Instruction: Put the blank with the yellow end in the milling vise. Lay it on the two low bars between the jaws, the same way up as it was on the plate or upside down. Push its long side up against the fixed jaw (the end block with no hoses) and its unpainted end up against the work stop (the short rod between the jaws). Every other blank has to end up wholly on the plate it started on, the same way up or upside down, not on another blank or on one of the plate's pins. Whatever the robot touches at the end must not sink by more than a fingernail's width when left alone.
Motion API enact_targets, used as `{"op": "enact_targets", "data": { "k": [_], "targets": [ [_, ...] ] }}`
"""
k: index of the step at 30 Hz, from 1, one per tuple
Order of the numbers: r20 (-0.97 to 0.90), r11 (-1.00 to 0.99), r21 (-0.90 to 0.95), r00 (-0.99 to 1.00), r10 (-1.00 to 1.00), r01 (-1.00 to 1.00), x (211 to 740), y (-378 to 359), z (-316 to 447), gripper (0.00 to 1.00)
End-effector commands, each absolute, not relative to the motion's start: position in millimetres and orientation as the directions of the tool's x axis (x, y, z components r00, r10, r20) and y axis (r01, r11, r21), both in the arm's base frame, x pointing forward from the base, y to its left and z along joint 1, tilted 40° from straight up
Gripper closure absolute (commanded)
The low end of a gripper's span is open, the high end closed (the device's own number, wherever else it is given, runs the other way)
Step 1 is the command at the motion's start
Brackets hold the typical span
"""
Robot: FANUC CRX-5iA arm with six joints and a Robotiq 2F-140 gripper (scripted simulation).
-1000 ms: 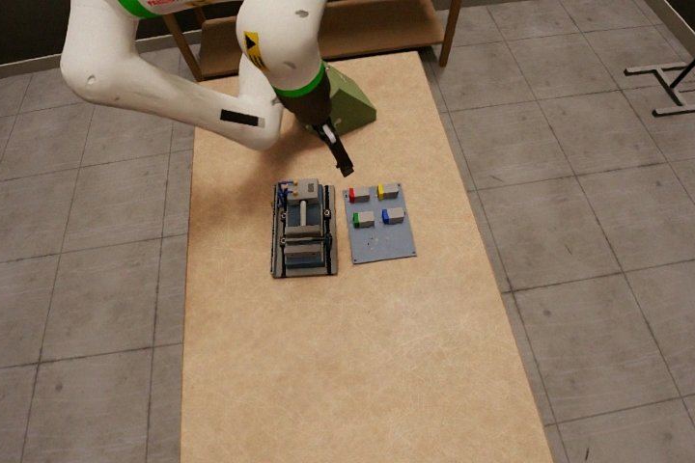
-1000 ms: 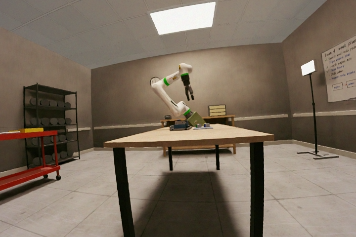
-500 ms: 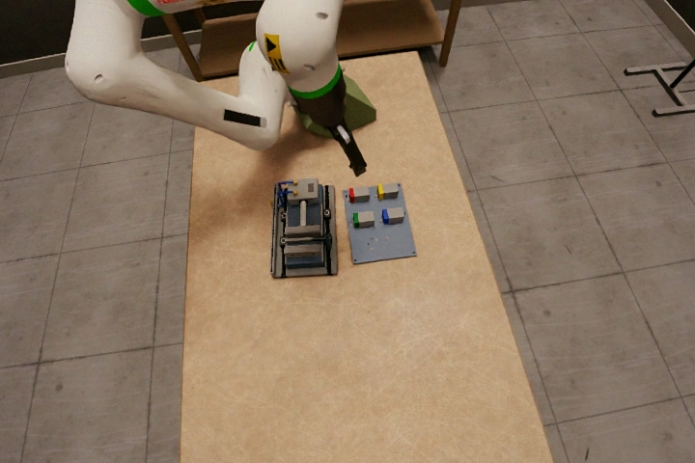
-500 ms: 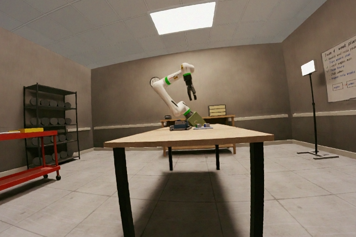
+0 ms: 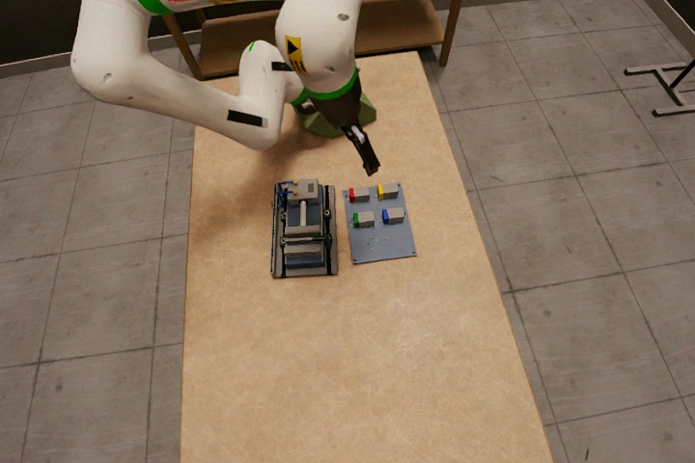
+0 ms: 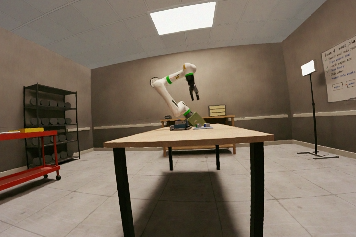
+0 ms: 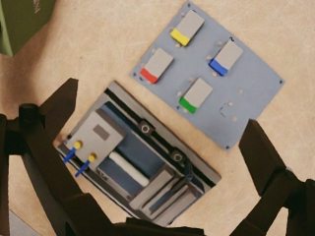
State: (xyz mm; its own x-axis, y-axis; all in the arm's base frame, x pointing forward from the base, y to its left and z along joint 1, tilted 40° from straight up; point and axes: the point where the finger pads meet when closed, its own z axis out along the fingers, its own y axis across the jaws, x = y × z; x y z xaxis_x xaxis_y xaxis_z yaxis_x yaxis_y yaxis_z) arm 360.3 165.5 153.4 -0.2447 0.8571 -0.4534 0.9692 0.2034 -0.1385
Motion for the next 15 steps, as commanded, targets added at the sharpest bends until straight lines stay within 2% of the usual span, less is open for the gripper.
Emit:
{"op": "enact_targets", "data": {
  "k": [1,6,7,15],
  "targets": [
    [-0.533,0.099,0.002,-0.083,0.842,0.995,362,175,146,0.00],
    [-0.546,0.079,0.031,-0.049,0.836,0.996,364,180,141,0.00],
    [-0.457,0.201,-0.133,-0.240,0.856,0.971,364,178,143,0.00],
    [-0.510,0.134,-0.046,-0.138,0.849,0.990,368,192,130,0.00]
  ]
}}
